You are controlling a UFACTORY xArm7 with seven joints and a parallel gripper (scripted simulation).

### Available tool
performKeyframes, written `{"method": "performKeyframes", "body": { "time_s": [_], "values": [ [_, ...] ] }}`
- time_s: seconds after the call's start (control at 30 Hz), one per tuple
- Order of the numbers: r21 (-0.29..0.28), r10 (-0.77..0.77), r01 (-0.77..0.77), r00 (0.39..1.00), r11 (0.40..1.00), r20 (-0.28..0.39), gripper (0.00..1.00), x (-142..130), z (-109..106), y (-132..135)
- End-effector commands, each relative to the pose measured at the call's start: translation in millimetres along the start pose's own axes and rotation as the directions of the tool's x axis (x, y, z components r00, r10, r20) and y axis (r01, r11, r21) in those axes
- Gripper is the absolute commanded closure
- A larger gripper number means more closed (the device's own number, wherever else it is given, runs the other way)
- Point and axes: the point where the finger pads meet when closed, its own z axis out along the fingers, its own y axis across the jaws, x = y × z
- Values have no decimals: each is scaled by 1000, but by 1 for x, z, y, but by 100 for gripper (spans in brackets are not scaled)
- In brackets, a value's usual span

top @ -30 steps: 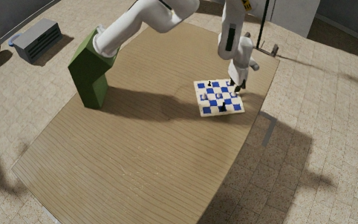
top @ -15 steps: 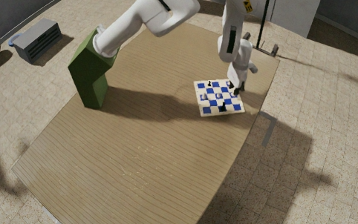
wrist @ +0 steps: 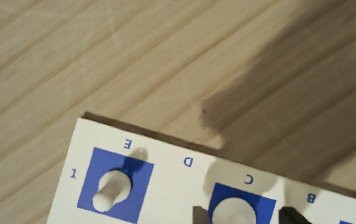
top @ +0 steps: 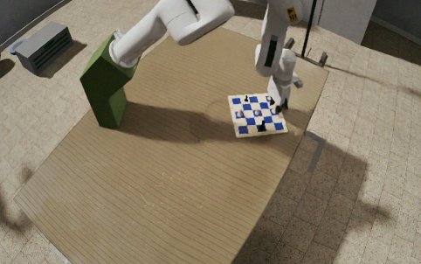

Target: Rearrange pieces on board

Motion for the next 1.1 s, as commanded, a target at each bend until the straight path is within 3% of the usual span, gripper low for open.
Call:
{"method": "performKeyframes", "body": {
  "time_s": [0.0,0.63,0.67,1.07],
  "values": [
    [3,0,0,1000,1000,-5,57,1,0,0],
    [3,0,0,1000,1000,-5,57,1,0,0],
    [3,0,0,1000,1000,-5,100,1,0,0],
    [3,0,0,1000,1000,-5,100,1,0,0]
  ]
}}
